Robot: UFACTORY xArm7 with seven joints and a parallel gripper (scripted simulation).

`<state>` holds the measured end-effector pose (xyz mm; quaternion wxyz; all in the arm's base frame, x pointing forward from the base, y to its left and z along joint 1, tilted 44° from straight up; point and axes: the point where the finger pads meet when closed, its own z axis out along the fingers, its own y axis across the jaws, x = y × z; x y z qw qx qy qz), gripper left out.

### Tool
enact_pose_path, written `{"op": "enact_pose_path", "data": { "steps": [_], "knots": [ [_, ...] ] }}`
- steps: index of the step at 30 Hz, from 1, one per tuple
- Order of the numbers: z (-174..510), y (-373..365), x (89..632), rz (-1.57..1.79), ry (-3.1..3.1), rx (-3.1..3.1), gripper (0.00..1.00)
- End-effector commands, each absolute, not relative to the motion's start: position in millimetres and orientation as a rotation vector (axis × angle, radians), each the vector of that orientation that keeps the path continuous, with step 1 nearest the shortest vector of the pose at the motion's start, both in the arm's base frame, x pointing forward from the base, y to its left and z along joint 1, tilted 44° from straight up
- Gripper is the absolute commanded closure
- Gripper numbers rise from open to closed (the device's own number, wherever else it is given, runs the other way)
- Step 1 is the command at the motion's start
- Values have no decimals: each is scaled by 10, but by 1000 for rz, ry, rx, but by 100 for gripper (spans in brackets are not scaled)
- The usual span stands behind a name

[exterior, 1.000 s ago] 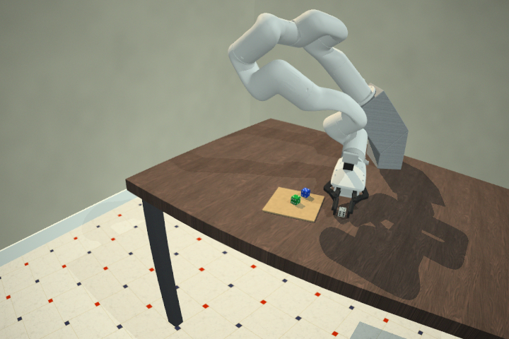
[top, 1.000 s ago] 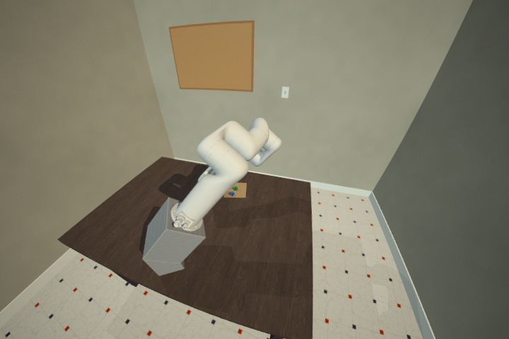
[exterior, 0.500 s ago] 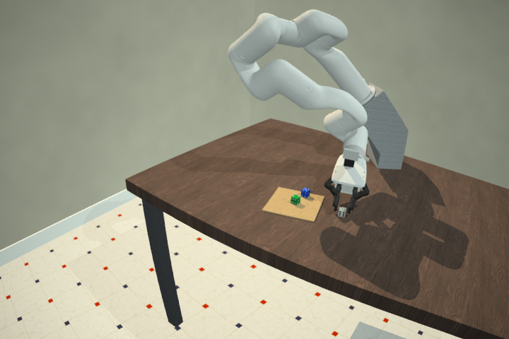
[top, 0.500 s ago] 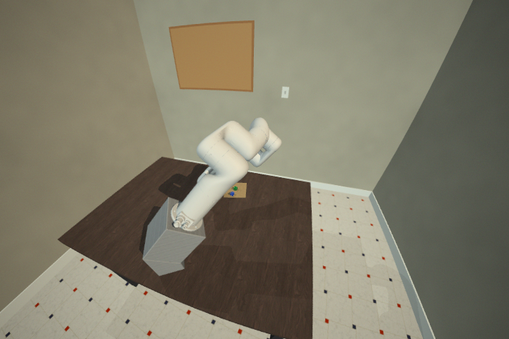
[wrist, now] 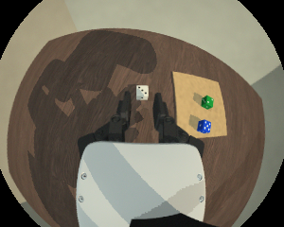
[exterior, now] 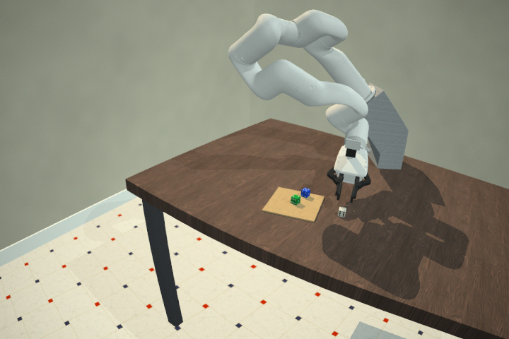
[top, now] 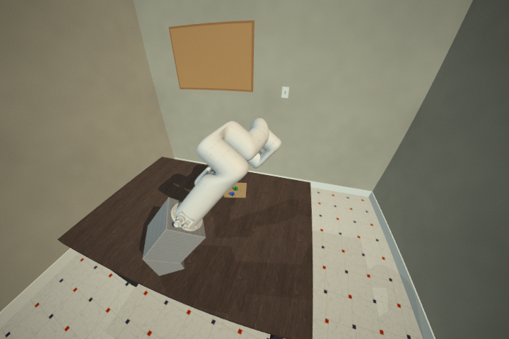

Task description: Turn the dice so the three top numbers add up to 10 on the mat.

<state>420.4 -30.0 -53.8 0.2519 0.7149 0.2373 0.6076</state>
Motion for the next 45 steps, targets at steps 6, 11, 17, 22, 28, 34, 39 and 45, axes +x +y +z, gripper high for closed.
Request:
{"op": "enact_pose_path", "data": {
  "steps": [6, 11, 17, 22, 28, 34, 39, 45],
  "knots": [
    [-515, -274, 4188, 1656, 646, 1944, 64],
    [-405, -183, 4138, 1656, 646, 1944, 64],
    [-210, -20, 4047, 1656, 646, 1944, 64],
    [-122, 52, 4007, 1656, 646, 1944, 64],
    [-96, 74, 3995, 1656, 646, 1944, 64],
    [-91, 75, 4009, 1629, 636, 1959, 64],
    [-70, 92, 4037, 1554, 608, 2005, 64],
    [-13, 146, 4098, 1377, 546, 2106, 64]
  ]
}}
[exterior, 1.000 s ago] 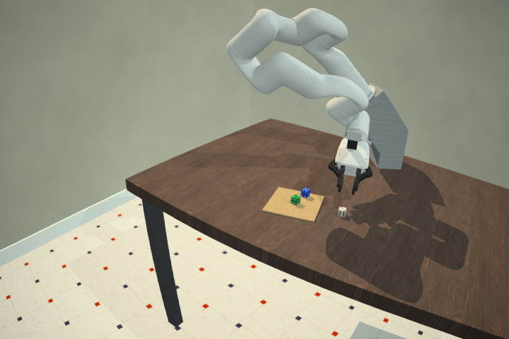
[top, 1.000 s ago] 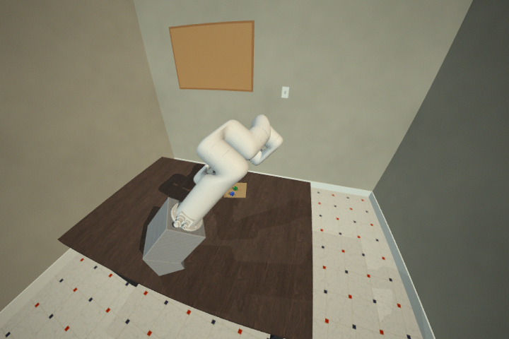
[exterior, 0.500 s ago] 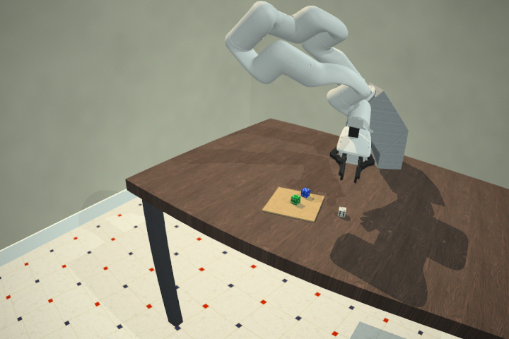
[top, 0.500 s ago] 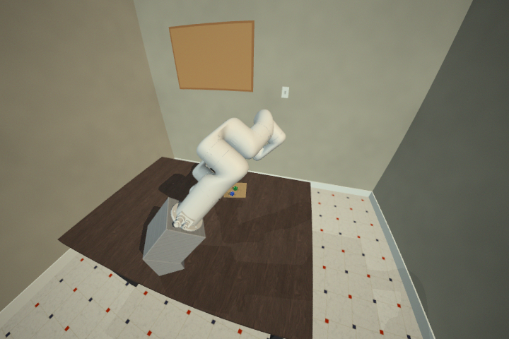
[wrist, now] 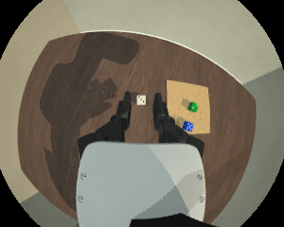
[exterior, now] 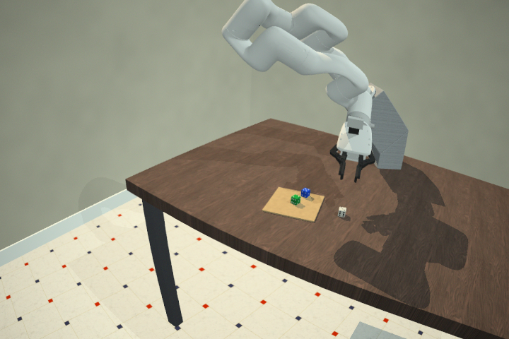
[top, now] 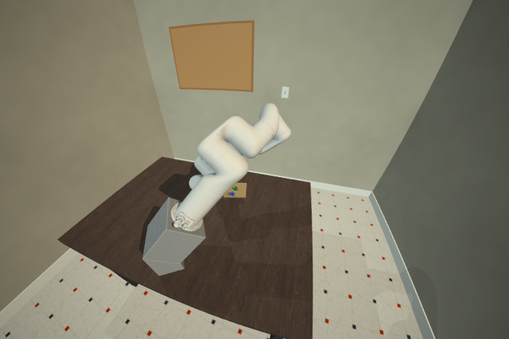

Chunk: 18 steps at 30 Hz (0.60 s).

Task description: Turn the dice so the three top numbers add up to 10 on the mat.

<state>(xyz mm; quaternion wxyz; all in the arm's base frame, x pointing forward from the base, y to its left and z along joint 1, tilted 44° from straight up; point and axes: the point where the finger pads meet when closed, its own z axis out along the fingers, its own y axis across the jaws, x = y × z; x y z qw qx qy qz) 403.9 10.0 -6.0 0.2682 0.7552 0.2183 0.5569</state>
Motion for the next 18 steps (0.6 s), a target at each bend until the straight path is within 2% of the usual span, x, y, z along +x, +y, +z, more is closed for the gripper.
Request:
{"op": "enact_pose_path", "data": {
  "steps": [1, 18],
  "knots": [
    [4, 156, 4116, 1326, 528, 2129, 64],
    [170, 300, 4301, 787, 334, 2330, 64]
  ]
}}
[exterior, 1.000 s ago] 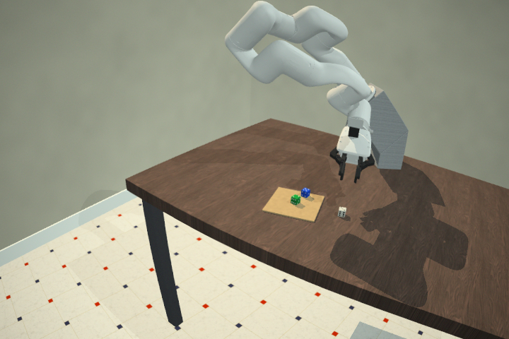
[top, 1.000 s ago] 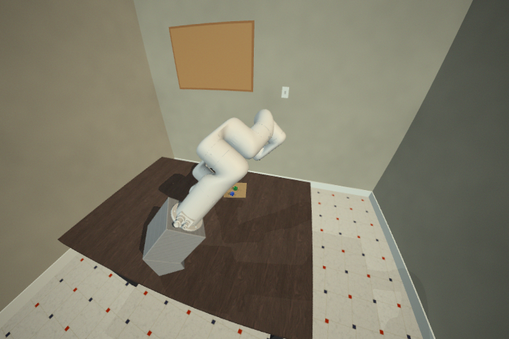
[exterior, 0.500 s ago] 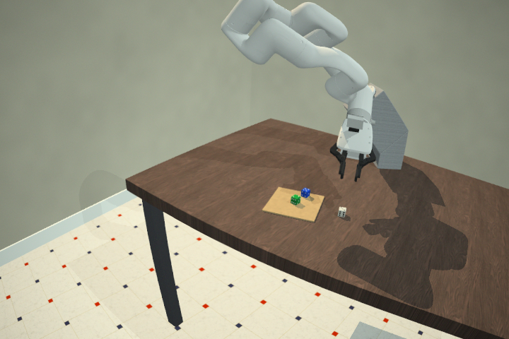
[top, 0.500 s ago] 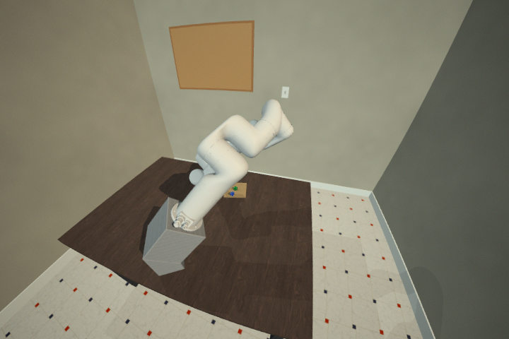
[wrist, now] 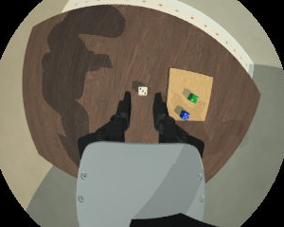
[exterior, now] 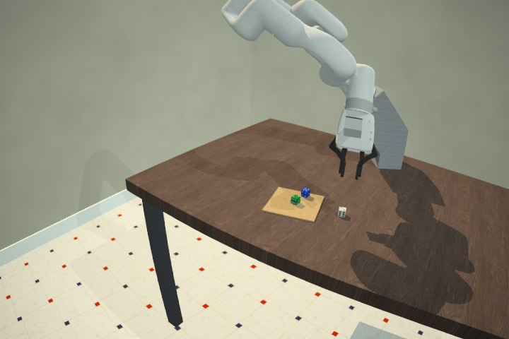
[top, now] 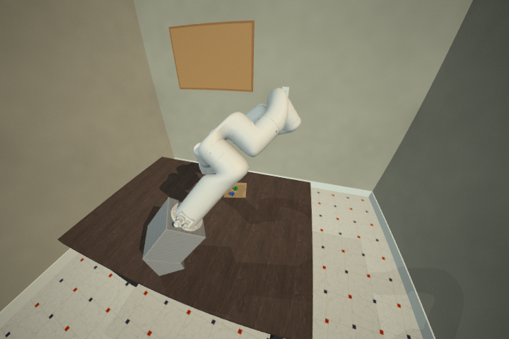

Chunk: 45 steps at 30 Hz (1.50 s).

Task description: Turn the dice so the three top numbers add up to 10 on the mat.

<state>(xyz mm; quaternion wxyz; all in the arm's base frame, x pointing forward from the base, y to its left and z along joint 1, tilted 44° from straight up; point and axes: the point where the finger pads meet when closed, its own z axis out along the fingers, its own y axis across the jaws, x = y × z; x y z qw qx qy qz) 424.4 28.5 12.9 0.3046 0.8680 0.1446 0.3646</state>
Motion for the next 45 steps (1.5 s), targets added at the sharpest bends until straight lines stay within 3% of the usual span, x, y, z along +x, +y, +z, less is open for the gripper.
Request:
{"op": "enact_pose_path", "data": {
  "steps": [1, 9, 21, 22, 45],
  "knots": [
    [172, 303, 4304, 778, 330, 2333, 64],
    [254, 381, 4401, 511, 232, 2393, 64],
    [284, 419, 4428, 399, 194, 2414, 64],
    [284, 419, 4428, 399, 194, 2414, 0],
    [273, 409, 4429, 354, 313, 2393, 0]
  ]
}}
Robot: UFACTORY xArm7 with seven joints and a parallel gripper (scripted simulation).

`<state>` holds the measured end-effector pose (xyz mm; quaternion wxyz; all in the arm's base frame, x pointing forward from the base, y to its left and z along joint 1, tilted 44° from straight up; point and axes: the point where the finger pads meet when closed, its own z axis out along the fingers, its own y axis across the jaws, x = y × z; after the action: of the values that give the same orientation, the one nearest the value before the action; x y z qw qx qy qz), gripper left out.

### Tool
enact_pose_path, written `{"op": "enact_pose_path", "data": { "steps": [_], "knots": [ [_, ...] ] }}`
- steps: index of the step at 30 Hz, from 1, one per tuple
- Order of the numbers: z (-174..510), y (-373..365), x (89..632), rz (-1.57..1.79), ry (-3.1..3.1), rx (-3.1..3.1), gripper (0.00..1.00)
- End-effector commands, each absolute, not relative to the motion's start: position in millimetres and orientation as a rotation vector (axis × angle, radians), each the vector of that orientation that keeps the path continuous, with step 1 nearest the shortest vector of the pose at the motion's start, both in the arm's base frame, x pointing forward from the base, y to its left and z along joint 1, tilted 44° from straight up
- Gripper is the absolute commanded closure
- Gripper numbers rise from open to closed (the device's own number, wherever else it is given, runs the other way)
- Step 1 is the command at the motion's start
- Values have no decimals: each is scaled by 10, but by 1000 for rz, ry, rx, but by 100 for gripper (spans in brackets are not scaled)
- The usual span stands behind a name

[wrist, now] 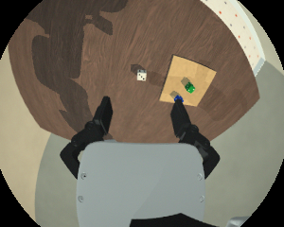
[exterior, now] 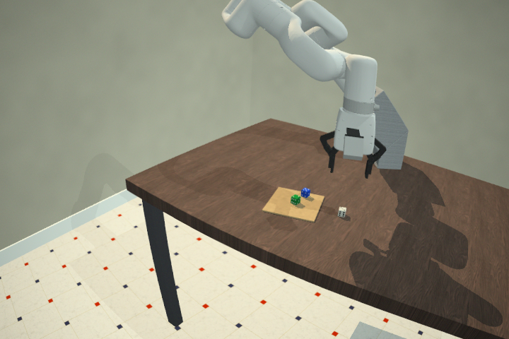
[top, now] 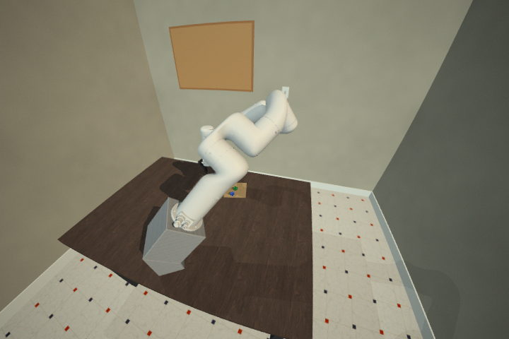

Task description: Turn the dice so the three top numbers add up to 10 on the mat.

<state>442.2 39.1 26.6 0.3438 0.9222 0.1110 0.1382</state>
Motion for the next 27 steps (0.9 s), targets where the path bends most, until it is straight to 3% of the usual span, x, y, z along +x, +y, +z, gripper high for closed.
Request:
{"op": "enact_pose_path", "data": {
  "steps": [1, 27],
  "knots": [
    [270, 407, 4429, 342, 345, 2387, 0],
    [169, 317, 4442, -109, 1392, 1938, 0]
  ]
}}
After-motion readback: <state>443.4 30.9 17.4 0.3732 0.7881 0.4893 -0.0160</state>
